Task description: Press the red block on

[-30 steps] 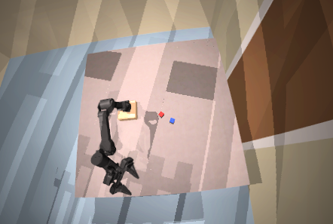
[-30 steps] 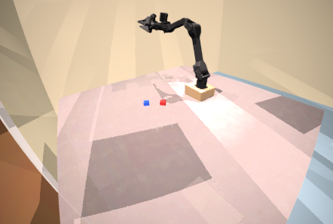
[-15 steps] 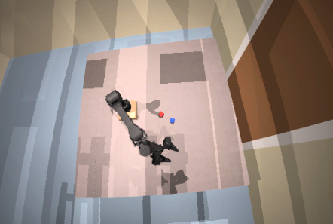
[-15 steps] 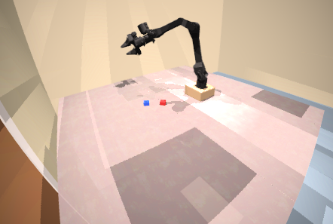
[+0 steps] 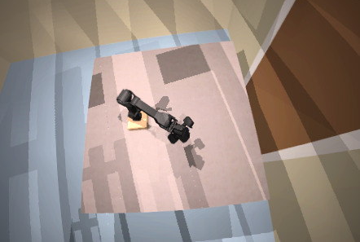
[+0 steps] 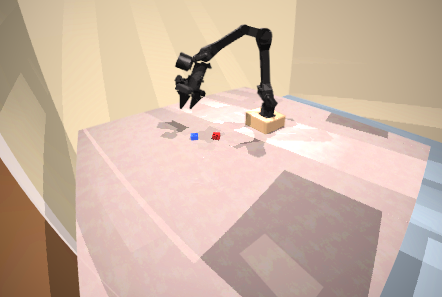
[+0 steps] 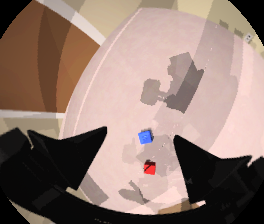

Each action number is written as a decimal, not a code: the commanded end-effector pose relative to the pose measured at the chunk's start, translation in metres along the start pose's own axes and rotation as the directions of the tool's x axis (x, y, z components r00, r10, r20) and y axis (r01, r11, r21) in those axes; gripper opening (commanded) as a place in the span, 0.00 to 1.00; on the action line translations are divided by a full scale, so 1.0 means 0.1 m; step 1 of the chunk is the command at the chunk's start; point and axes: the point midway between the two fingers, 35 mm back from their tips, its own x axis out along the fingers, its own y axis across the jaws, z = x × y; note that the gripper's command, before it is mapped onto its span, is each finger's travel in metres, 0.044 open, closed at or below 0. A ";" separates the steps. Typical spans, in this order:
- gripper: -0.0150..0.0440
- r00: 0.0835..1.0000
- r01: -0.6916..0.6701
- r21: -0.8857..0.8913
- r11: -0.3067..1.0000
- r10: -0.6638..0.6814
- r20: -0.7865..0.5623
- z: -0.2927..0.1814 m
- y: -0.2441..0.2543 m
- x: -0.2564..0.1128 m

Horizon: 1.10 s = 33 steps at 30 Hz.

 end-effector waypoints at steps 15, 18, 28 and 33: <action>1.00 0.888 0.276 -0.279 0.920 -0.355 -0.292 -1.36 -0.15 0.15; 1.00 0.888 0.276 -0.279 0.920 -0.355 -0.292 -1.43 -0.23 0.36; 1.00 0.888 0.276 -0.279 0.920 -0.355 -0.292 -1.48 -0.32 0.48; 1.00 0.888 0.276 -0.279 0.920 -0.355 -0.292 -1.49 -0.33 0.53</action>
